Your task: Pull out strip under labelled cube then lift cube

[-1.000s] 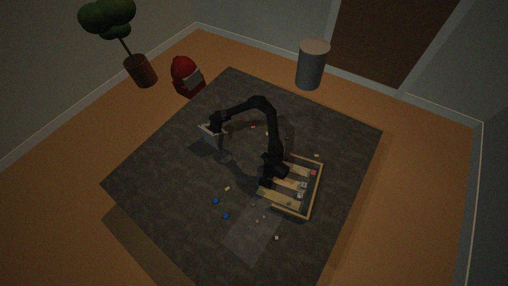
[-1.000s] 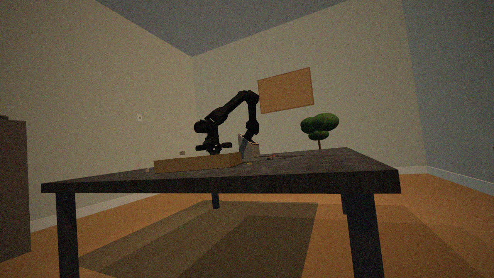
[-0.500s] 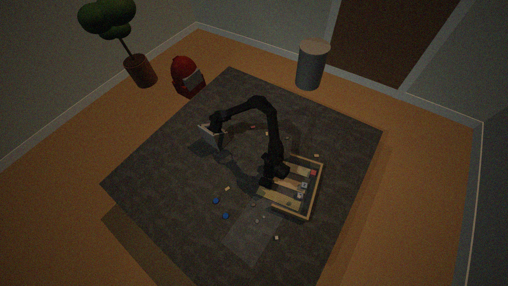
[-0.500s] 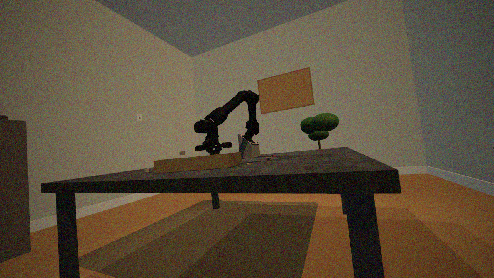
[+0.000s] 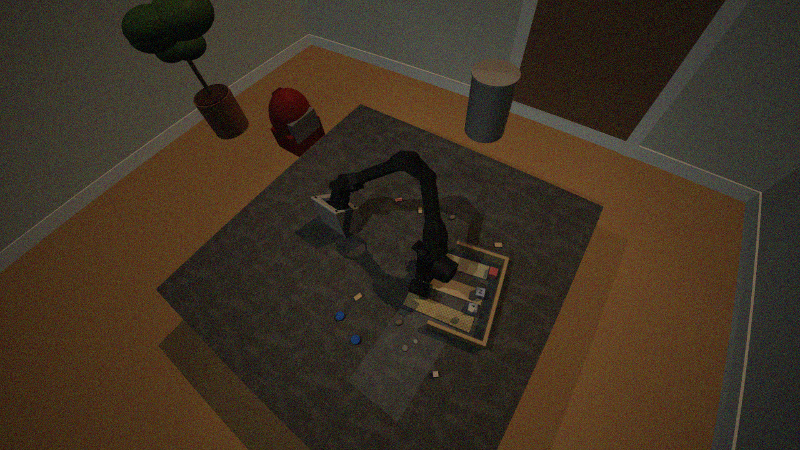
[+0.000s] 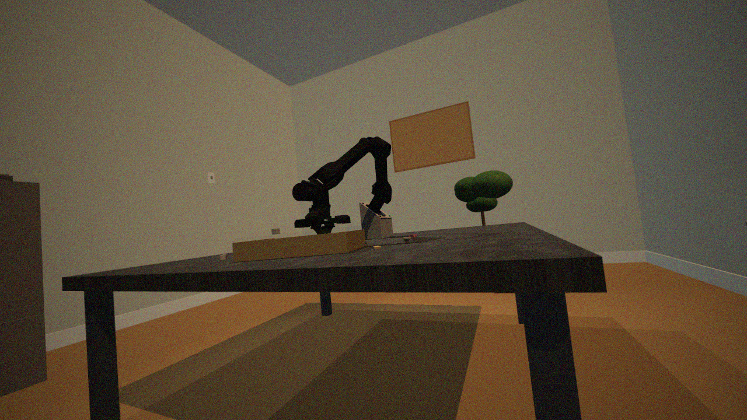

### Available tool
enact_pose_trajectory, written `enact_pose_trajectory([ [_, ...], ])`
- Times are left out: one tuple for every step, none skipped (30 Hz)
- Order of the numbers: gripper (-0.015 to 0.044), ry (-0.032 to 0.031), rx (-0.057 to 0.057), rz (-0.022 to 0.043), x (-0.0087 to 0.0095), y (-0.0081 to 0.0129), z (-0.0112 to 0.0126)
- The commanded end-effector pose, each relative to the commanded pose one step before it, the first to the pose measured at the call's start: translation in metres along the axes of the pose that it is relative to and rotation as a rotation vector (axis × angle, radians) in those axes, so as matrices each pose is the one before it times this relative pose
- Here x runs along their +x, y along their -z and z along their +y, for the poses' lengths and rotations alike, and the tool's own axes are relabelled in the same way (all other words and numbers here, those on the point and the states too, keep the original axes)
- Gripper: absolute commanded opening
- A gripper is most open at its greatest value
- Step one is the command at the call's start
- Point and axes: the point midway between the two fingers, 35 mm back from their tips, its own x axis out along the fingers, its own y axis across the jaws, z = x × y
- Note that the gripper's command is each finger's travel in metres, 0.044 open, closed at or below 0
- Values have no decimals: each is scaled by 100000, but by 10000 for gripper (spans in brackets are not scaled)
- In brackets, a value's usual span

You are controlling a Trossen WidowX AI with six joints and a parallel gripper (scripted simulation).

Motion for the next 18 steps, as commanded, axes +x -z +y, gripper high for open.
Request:
enact_pose_trajectory([
  [0, -812, 391, 831, 534, 530, 86],
  [0, 1, 7, 9, 4, 161, -12],
  [0, 1, 7, 8, 6, 161, -11],
  [0, 1, 7, 9, 6, 162, -10],
  [0, 0, 7, 9, 6, 167, -10],
  [0, 0, 7, 9, 6, 168, -9],
  [0, 0, 7, 8, 7, 156, -7],
  [0, 0, 7, 8, 7, 156, -6],
  [0, 0, 6, 8, 7, 144, -4],
  [0, 0, 6, 8, 7, 146, -4],
  [0, 0, 6, 7, 7, 141, -3],
  [0, 0, 6, 8, 7, 146, -2],
  [0, 0, 6, 7, 7, 142, -2],
  [0, 0, 6, 8, 7, 147, -2],
  [0, 0, 6, 7, 7, 142, -1],
  [0, 0, 6, 8, 7, 146, -1],
  [0, 0, 7, 9, 8, 164, -1],
  [0, 0, 7, 9, 8, 169, 0],
])
